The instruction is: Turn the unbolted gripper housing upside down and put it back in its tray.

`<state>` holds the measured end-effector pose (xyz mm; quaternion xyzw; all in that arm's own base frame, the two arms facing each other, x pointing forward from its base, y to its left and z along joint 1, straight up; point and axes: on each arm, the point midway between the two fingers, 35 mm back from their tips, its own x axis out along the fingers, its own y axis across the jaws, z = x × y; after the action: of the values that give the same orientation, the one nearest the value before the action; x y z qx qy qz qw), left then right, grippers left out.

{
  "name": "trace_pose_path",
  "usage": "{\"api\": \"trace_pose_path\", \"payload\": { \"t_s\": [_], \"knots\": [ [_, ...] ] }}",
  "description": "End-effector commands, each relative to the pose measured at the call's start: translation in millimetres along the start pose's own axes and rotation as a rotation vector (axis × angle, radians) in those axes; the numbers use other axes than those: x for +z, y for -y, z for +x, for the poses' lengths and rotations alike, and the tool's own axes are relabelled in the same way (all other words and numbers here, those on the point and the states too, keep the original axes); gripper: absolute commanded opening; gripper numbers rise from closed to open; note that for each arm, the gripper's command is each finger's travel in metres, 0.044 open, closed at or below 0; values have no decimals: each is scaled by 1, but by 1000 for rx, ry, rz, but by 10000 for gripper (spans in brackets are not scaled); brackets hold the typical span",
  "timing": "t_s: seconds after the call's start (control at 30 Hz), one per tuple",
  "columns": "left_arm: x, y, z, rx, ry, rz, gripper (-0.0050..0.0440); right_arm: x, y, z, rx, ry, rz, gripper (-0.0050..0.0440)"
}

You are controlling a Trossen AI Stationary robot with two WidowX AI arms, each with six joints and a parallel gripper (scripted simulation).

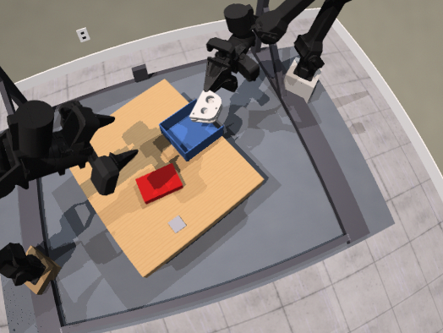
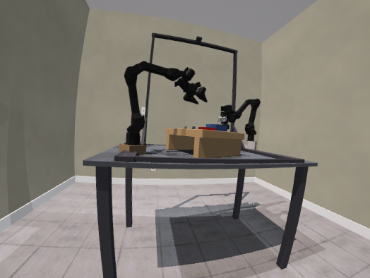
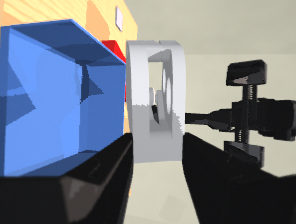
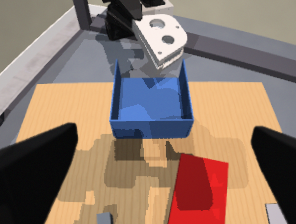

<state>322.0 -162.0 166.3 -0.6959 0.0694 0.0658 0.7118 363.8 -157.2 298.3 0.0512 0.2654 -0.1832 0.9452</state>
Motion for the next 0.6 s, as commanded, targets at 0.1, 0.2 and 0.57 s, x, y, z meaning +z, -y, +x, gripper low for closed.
{"api": "trace_pose_path", "payload": {
  "t_s": [0.1,0.2,0.57],
  "knots": [
    [0,-2,-1,-47,-2,-15,113,8,1,-6,-4,25,2,437],
    [0,-4,-1,-67,-2,-23,113,8,1,-6,-4,25,2,437],
    [0,-9,-2,-103,-3,-37,113,8,1,-6,-4,25,2,437]
  ]
}}
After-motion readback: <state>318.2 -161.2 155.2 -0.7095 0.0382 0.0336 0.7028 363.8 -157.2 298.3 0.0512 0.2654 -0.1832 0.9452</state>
